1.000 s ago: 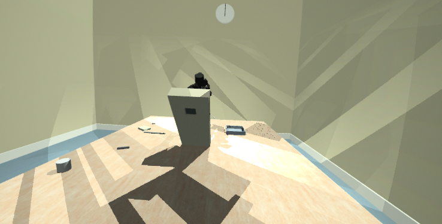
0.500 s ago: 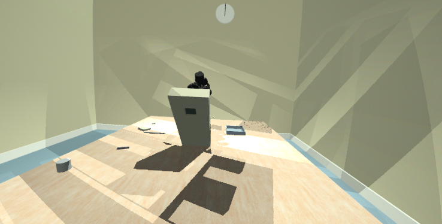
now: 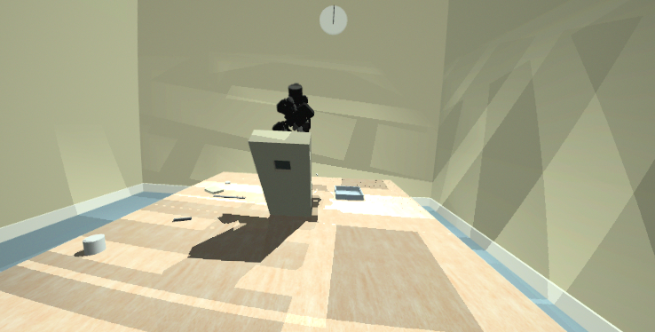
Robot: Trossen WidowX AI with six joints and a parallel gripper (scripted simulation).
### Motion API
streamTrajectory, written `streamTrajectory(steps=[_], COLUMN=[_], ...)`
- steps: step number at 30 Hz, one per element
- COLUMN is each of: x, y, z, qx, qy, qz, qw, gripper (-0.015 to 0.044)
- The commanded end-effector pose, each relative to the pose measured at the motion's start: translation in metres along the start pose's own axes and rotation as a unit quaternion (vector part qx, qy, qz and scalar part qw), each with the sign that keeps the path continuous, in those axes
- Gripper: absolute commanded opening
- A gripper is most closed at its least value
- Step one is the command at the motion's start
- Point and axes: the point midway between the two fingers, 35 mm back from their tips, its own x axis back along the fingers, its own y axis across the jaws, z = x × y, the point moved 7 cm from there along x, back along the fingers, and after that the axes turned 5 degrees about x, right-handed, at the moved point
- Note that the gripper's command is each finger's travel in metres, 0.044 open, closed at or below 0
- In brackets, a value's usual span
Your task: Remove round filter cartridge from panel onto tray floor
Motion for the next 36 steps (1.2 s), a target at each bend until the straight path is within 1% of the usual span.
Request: streamTrajectory(steps=[1,3,4,6,8,11,13,23,36], x=[0.023,0.024,0.022,0.012,-0.002,-0.019,-0.025,-0.026,-0.046], y=[0.016,0.016,0.015,0.007,-0.006,-0.027,-0.036,-0.037,-0.042], z=[-0.022,-0.023,-0.021,-0.01,0.008,0.037,0.049,0.051,0.057], qx=[0.0,0.0,0.007,0.065,0.156,0.286,0.337,0.343,0.343], qy=[-0.005,-0.005,-0.001,0.029,0.082,0.168,0.205,0.21,0.21], qz=[-0.003,-0.003,-0.001,0.018,0.042,0.058,0.057,0.057,0.057], qw=[1.0,1.0,1.0,0.997,0.984,0.942,0.917,0.914,0.914], gripper=[0.0332,0.0385,0.0358,0.0306,0.0305,0.0305,0.0305,0.0305,0.0305])
